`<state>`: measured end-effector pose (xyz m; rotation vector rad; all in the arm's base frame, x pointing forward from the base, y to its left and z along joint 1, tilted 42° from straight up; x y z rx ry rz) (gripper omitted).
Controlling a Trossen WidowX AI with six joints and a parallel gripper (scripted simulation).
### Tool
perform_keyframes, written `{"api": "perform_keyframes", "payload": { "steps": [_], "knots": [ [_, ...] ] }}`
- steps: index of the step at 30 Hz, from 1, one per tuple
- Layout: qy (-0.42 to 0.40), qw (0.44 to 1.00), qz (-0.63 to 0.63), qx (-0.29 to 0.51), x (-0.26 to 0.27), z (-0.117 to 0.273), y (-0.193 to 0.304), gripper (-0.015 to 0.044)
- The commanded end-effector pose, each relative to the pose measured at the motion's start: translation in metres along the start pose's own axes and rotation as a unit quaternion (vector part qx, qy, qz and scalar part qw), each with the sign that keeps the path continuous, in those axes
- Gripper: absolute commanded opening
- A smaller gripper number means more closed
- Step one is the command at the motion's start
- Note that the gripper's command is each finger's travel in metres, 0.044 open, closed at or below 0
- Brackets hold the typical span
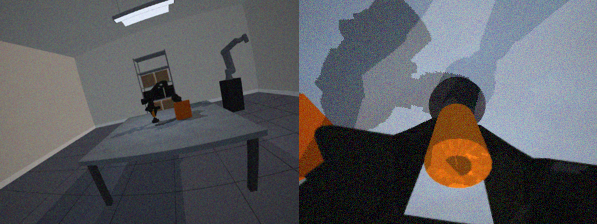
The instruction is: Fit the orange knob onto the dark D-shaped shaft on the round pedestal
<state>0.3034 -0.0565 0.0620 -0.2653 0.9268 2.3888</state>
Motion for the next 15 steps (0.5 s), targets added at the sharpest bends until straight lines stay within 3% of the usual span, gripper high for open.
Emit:
{"api": "perform_keyframes", "payload": {
  "steps": [1,15],
  "knots": [
    [0.002,1.0,0.004,-0.001,-0.0033,-0.0003,-0.0005,0.0],
    [0.002,1.0,0.004,-0.001,-0.0012,-0.0041,-0.0001,0.0]
  ]
}}
Point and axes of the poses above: the point midway between the two fingers, 35 mm back from their tips, its own z axis back along the fingers, its own x axis across the jaws, y = z × x, the point moved 3 cm from there along z, back along the fingers, and after that the axes turned 4 degrees about z, right-handed, at the moved point
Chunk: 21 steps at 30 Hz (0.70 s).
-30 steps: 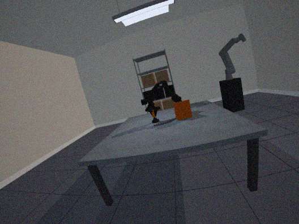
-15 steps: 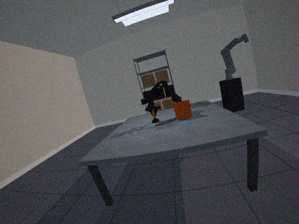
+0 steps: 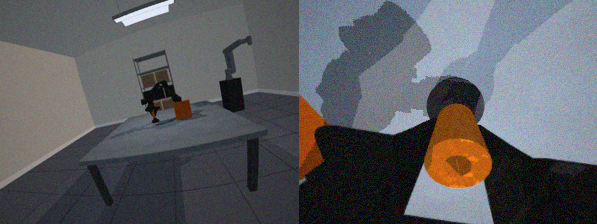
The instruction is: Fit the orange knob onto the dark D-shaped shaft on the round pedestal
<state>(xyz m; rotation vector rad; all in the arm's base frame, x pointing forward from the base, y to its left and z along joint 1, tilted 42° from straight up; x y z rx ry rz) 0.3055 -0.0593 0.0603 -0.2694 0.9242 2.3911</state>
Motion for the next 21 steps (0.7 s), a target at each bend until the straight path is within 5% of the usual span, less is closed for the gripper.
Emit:
{"api": "perform_keyframes", "payload": {
  "steps": [1,21],
  "knots": [
    [0.001,1.0,0.004,0.0,0.0016,-0.0012,0.0005,0.0],
    [0.001,1.0,0.009,0.0,0.0002,-0.0033,-0.0002,0.0]
  ]
}}
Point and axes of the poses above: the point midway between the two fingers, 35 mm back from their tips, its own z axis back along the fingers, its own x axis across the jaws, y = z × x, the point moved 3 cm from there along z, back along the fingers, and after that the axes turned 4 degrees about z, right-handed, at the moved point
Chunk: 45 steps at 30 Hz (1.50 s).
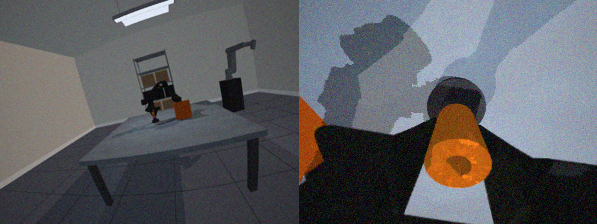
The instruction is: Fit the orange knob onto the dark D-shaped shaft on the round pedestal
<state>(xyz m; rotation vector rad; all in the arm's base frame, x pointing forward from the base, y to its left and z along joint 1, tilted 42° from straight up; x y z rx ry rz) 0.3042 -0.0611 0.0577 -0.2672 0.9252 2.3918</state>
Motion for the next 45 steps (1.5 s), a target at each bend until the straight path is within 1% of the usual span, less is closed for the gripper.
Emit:
{"api": "perform_keyframes", "payload": {
  "steps": [1,19,30,45],
  "knots": [
    [0.001,1.0,0.017,0.0,-0.001,0.0,-0.001,0.0],
    [0.001,0.999,-0.033,0.0,0.0,-0.014,0.0,0.0],
    [0.0,1.0,-0.025,-0.001,-0.001,-0.013,0.0,0.0],
    [0.0,1.0,-0.025,-0.001,-0.001,-0.013,0.0,0.0394]
  ]
}}
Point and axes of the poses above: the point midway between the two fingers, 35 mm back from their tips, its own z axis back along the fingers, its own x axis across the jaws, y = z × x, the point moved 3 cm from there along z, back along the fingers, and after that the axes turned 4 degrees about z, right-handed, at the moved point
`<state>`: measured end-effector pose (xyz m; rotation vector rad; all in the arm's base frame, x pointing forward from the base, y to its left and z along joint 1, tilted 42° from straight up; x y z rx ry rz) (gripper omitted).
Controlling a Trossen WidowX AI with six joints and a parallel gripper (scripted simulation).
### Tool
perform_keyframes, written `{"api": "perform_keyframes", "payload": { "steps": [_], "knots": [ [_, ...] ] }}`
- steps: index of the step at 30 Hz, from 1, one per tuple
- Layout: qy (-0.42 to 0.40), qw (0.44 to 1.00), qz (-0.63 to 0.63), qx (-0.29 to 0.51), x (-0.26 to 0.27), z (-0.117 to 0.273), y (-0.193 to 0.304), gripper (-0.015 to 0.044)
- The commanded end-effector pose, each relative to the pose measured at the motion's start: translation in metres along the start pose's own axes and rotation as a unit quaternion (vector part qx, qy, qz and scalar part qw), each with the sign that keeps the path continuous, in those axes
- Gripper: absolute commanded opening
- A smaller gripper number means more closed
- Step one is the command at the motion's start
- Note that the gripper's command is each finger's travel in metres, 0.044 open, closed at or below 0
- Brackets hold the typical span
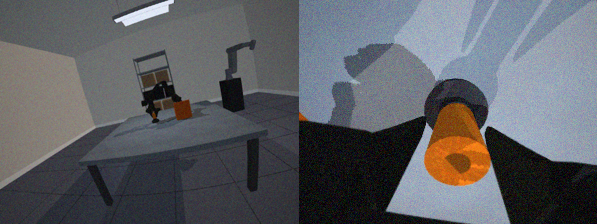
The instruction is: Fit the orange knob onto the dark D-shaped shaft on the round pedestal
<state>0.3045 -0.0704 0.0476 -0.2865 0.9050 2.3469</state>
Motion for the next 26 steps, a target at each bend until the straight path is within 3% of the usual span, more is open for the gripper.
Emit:
{"api": "perform_keyframes", "payload": {
  "steps": [1,2,11,17,26],
  "knots": [
    [0.0,1.0,0.0,0.0,0.0,0.0,0.0,0.042],
    [0.0,1.0,0.0,0.0,0.0,0.0,0.0,0.044],
    [0.0,1.0,0.0,0.0,0.0,0.003,0.0,0.044],
    [-0.001,1.0,0.0,-0.001,0.0,0.092,-0.001,0.044],
    [-0.001,1.0,0.0,-0.001,0.0,0.096,-0.004,0.044]
  ]
}}
Point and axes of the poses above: the point midway between the two fingers, 35 mm back from their tips, its own z axis back along the fingers, its own x axis across the jaws, y = z × x, the point moved 3 cm from there along z, back along the fingers, and after that the axes turned 4 degrees about z, right-handed, at the moved point
